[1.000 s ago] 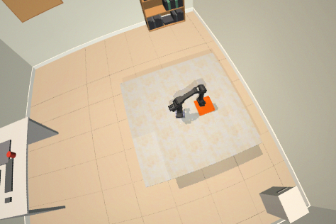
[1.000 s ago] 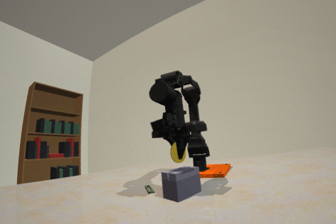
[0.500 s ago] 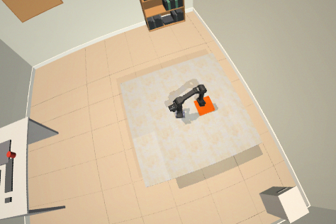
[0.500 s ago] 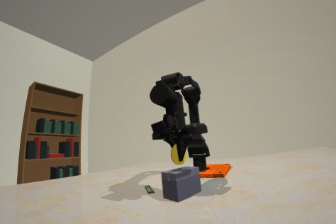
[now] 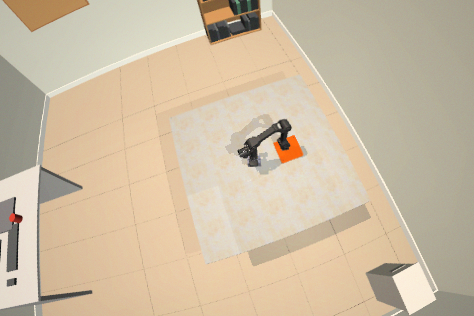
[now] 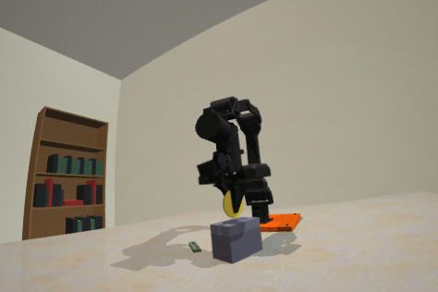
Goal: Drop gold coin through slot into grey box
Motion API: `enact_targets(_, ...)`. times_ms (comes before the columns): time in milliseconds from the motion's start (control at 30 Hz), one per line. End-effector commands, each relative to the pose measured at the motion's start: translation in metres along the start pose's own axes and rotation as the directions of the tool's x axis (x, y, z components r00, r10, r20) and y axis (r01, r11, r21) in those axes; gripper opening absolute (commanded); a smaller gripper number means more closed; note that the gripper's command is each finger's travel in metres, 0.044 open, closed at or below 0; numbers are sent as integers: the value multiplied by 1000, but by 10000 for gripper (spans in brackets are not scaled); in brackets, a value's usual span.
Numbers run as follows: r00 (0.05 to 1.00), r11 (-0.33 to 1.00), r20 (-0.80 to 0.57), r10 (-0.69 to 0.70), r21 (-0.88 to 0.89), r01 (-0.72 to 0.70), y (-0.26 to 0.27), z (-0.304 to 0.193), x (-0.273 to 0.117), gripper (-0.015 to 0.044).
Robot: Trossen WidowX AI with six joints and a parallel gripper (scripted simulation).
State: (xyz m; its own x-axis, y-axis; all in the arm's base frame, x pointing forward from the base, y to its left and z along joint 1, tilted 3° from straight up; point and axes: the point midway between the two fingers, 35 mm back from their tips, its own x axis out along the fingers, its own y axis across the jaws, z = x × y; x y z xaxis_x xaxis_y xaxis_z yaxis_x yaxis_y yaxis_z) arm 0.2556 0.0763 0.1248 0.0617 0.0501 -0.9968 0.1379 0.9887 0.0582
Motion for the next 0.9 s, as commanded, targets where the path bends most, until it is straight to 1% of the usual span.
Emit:
enact_targets(0, 1000, 1000, -5, -2, 4, 2, -1, -1, 3, 0)
enact_targets(333, 1000, 1000, -5, -2, 3, 2, 0, -1, 7, 0)
enact_targets(533, 1000, 1000, 0, 0, -1, 0, 0, 0, 5, 157)
enact_targets(833, 1000, 1000, 0, 0, -1, 0, 0, 0, 5, 161)
enact_targets(867, 1000, 1000, 0, 0, -1, 0, 0, 0, 4, 187)
